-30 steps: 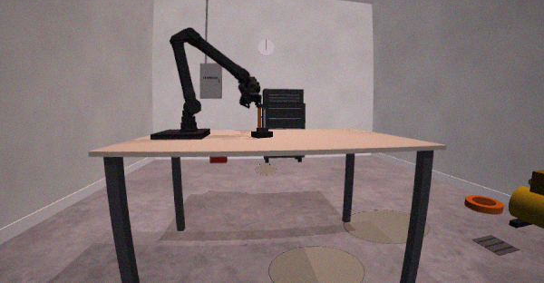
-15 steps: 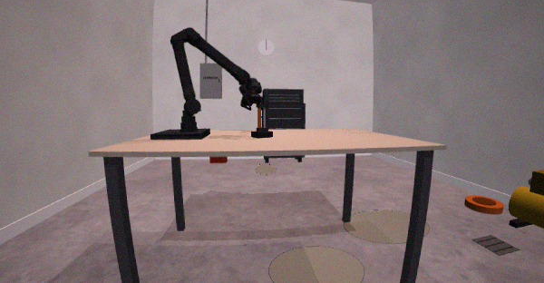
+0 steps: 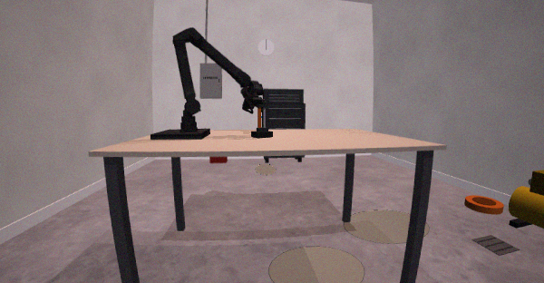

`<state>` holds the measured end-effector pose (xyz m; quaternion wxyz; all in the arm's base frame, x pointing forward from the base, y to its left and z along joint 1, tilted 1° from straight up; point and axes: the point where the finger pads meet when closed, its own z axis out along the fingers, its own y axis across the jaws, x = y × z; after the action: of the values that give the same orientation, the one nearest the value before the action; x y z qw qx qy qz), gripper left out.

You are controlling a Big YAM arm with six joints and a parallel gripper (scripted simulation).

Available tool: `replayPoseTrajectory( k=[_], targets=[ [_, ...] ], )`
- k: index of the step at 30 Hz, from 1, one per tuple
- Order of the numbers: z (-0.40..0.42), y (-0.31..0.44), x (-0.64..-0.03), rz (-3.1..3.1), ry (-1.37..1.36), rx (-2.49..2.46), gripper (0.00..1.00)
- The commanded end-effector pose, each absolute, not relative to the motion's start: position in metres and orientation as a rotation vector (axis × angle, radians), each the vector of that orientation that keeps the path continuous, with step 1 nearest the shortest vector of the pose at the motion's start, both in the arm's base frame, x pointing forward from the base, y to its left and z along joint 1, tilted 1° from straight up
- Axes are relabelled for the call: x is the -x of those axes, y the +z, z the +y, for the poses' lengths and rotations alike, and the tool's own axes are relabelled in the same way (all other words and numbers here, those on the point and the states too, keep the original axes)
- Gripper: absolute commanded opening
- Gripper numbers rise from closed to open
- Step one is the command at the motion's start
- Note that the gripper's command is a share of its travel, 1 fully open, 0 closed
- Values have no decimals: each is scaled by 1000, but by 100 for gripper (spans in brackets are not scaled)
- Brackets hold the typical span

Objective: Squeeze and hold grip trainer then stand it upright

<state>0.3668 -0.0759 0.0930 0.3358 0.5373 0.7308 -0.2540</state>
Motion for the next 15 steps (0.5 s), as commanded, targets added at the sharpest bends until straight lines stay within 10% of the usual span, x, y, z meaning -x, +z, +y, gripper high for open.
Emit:
replayPoseTrajectory(
  k=[1, 15],
  targets=[
    [-84, 84, -370, 1920, -676, -1391, 76],
    [-100, 70, -374, 1919, -675, -1391, 76]
  ],
)
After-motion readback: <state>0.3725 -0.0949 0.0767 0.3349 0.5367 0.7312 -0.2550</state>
